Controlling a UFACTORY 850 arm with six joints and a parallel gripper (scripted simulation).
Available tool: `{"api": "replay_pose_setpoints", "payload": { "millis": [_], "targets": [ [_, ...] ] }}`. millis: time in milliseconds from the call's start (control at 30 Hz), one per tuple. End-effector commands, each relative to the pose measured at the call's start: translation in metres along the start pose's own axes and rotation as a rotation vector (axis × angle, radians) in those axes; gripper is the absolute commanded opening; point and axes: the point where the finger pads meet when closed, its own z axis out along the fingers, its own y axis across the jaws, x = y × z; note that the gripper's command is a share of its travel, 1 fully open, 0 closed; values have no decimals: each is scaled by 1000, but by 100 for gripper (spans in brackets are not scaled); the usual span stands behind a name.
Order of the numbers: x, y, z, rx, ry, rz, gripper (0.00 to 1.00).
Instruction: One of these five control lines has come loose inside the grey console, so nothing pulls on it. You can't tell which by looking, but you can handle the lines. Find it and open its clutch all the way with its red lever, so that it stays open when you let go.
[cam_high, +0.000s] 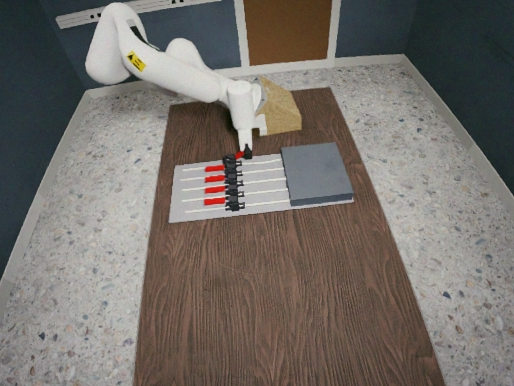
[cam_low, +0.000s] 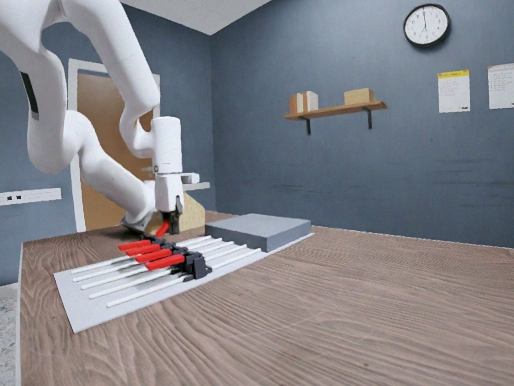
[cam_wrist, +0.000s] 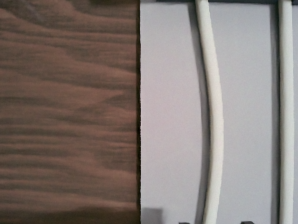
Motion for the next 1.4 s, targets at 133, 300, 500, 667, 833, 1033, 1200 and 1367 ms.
{"api": "replay_pose_setpoints", "payload": {
  "millis": [133,300,500,667,833,1033,1200,1367],
  "targets": [
    [2,0,9,-1,0,0,0],
    [4,0,16,-1,0,0,0],
    [4,0,16,-1,0,0,0],
    [4,0,17,-1,0,0,0],
    [4,0,17,-1,0,0,0],
    [4,0,17,-1,0,0,0],
    [4,0,17,-1,0,0,100],
    [4,0,17,-1,0,0,100]
  ]
}}
